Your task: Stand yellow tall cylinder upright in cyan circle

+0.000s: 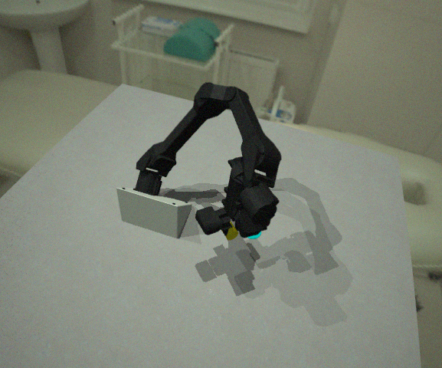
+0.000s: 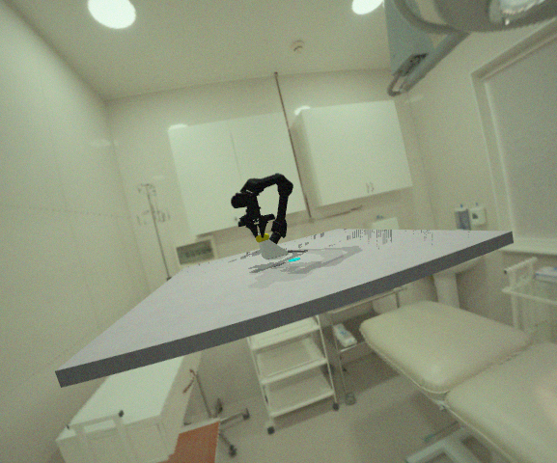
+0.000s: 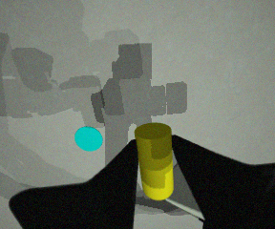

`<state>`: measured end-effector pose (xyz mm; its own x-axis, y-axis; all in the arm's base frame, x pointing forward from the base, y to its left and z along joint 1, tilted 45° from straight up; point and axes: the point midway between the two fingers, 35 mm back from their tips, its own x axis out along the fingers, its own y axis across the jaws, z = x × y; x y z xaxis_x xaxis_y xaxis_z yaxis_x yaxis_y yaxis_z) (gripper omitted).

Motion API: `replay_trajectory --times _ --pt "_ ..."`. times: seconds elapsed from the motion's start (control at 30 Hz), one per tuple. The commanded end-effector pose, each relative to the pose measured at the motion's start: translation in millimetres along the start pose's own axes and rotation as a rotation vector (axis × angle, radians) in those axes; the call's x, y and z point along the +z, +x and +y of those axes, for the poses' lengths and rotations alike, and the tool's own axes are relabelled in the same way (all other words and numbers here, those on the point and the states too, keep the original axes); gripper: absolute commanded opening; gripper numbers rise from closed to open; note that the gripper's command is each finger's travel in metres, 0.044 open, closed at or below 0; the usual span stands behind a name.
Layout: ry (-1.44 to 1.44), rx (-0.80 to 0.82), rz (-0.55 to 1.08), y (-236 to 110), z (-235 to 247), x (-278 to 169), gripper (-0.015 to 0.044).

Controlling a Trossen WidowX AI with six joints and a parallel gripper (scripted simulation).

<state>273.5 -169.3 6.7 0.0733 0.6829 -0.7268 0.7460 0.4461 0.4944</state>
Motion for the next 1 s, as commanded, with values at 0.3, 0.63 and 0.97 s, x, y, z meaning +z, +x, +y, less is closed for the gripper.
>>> replay_trajectory --times 0.3,0.63,0.97 --pt "-0.124 0.005 -0.007 -7 42 -12 0.0105" --pt "-0.211 0.008 -0.005 -10 72 -24 0.0105" --pt "-0.299 0.013 -0.001 -12 101 -39 0.0105"
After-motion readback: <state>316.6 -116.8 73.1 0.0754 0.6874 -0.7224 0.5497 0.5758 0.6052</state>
